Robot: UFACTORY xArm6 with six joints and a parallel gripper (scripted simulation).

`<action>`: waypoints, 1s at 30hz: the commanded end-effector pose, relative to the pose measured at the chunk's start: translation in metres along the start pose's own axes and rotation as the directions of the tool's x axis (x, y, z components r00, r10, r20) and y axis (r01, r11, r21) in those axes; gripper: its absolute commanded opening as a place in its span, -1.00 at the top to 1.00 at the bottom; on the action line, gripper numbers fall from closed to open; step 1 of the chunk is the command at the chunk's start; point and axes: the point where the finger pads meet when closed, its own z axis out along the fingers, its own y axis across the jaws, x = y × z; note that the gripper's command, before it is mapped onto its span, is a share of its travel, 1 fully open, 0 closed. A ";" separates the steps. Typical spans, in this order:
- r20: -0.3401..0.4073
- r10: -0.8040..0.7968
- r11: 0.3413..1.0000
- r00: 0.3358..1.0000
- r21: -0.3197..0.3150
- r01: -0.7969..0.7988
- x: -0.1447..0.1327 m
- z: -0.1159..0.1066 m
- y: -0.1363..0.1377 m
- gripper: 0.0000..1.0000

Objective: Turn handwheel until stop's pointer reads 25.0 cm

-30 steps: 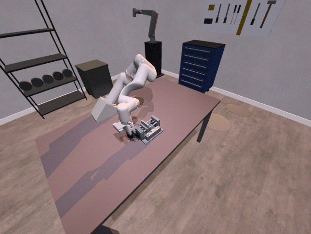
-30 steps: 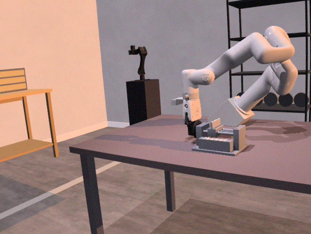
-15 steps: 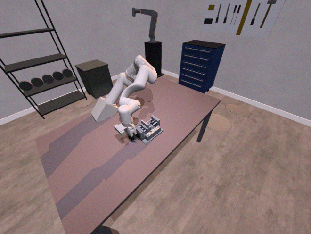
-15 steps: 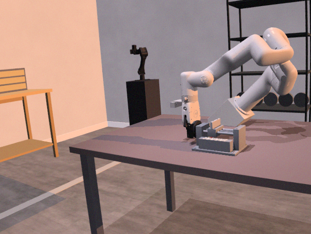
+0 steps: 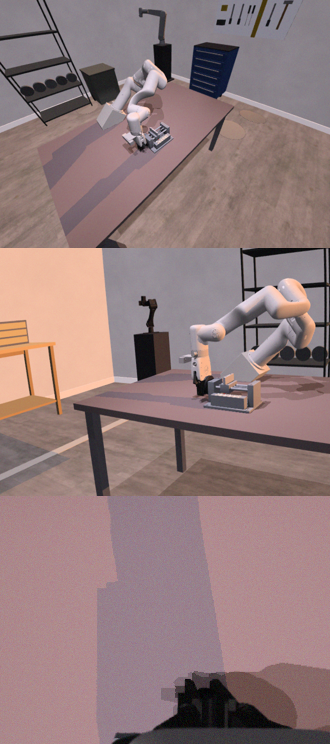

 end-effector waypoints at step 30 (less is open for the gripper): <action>-0.002 -0.001 1.000 1.000 0.004 0.001 0.000 -0.049 -0.020 0.88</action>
